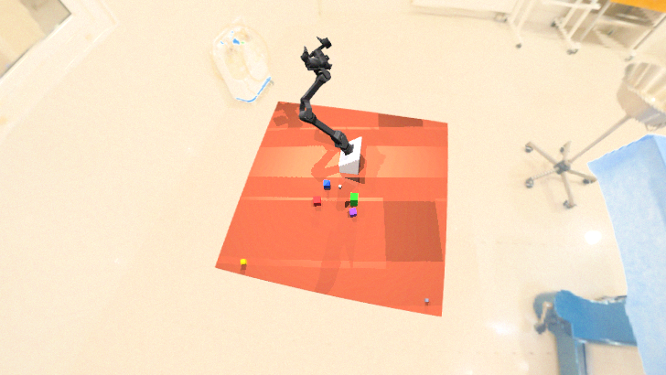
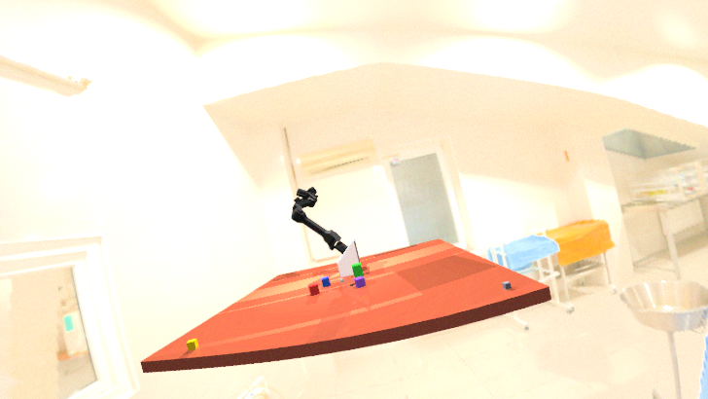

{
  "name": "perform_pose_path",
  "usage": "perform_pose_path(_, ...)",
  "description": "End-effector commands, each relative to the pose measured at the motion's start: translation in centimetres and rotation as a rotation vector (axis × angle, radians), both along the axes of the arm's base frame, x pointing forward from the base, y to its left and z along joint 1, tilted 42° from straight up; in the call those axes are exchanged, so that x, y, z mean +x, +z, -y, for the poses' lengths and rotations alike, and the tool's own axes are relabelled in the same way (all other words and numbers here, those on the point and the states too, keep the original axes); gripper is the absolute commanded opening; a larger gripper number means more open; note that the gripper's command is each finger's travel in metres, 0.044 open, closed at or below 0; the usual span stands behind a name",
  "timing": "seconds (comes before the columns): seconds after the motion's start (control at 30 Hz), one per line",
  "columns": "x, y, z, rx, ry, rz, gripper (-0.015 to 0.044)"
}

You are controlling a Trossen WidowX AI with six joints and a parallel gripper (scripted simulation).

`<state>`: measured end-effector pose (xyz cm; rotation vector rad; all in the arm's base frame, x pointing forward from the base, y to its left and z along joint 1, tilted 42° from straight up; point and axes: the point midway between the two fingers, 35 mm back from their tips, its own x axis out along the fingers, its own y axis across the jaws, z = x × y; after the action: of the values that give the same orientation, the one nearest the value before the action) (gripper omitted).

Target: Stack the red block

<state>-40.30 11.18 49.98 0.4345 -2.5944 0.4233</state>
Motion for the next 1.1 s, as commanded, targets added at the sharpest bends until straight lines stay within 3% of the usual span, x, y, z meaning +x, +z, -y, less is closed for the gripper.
perform_pose_path(0.0, 0.0, 0.0, -0.2, -0.005, -0.004, 0.003, 0.0426)
perform_pose_path(0.43, 4.0, -3.6, -15.3, -0.374, -0.314, 0.136, 0.044)
perform_pose_path(0.63, 8.3, -5.6, -21.9, -0.573, -0.47, 0.147, 0.044)
perform_pose_path(0.77, 12.2, -4.9, -24.3, -0.605, -0.557, 0.103, 0.044)
perform_pose_path(1.07, 19.3, -8.2, -30.7, -0.88, -0.751, 0.055, 0.044)
